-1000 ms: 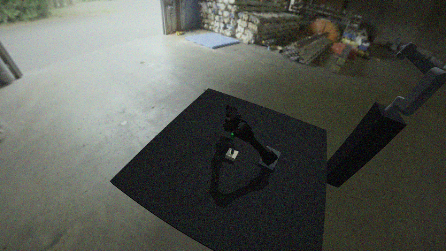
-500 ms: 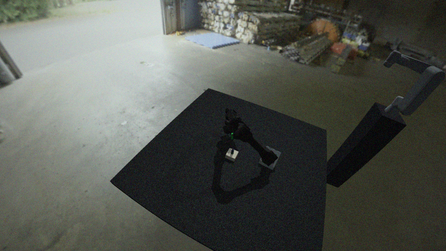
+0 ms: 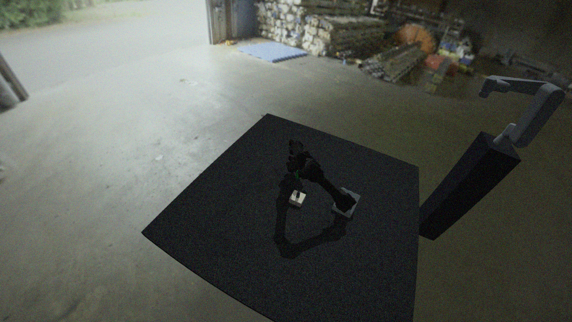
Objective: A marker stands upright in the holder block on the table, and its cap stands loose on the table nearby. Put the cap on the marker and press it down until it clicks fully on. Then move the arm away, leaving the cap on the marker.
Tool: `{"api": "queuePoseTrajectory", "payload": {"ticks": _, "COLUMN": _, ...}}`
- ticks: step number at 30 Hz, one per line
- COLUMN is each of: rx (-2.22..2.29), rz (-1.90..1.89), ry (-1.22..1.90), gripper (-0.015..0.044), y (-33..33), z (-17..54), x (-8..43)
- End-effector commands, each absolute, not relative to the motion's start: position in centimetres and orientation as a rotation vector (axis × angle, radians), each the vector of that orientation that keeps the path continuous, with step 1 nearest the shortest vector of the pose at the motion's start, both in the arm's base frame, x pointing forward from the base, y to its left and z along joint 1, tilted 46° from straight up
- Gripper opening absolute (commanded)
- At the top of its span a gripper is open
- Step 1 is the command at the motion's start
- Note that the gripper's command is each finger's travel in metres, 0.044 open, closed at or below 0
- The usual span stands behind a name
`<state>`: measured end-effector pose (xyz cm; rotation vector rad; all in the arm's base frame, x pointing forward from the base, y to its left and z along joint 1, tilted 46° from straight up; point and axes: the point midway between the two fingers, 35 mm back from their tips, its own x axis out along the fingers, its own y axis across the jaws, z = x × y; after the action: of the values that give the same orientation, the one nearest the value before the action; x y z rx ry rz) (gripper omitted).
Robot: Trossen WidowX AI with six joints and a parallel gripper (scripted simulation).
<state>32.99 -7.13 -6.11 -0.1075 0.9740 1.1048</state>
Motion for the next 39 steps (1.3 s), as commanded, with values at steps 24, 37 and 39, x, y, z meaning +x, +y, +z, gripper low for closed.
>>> {"api": "queuePoseTrajectory", "payload": {"ticks": 24, "rx": -0.104, "rz": 1.104, "ry": 0.974, "gripper": 0.0, "y": -11.3, "z": -1.7, "x": 32.3}}
{"api": "queuePoseTrajectory", "payload": {"ticks": 37, "rx": -0.102, "rz": 1.104, "ry": 0.976, "gripper": 0.0, "y": -9.7, "z": 2.0, "x": 31.3}}
{"api": "queuePoseTrajectory", "payload": {"ticks": 39, "rx": -0.101, "rz": 1.103, "ry": 0.976, "gripper": 0.0, "y": -9.4, "z": 2.5, "x": 31.2}}
